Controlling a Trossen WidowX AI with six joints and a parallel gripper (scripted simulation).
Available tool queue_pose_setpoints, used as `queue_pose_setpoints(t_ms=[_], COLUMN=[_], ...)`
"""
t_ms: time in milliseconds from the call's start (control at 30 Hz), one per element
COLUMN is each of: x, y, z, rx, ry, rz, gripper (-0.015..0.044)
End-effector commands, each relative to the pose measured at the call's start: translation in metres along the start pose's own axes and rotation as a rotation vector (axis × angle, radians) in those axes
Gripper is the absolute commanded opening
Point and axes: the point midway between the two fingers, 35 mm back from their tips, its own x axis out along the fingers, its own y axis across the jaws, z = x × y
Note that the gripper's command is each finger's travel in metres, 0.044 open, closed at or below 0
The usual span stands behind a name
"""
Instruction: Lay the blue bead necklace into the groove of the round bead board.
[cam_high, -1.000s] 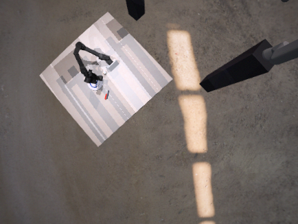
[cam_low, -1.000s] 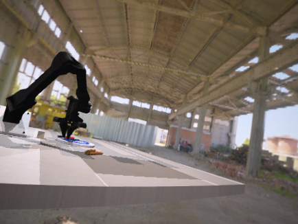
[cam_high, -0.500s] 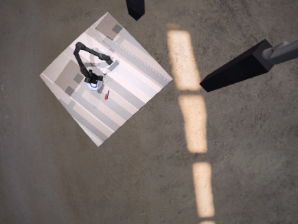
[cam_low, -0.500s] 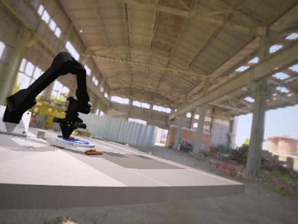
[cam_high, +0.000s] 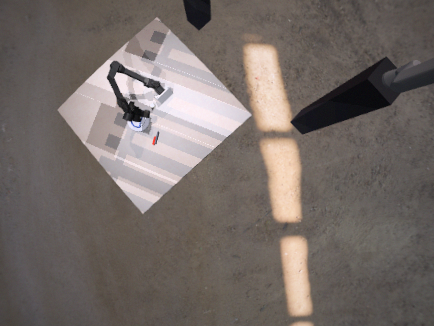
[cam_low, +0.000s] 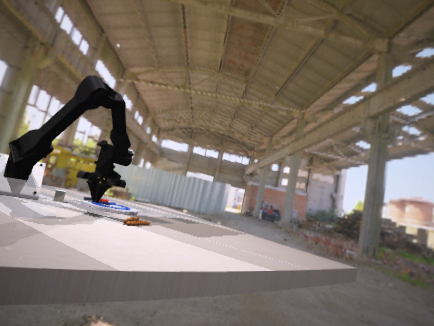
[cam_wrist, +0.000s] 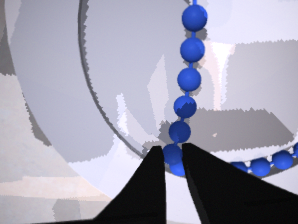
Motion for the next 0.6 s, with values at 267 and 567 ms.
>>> queue_pose_setpoints(t_ms=[267,567], x=[-0.0007,-0.0061], y=[-0.0001,0.0039], z=[-0.0001,-0.0019], rx=[0.0,-0.007], ry=[0.0,0.0], rz=[0.0,-0.004], gripper=[0.0,0.0])
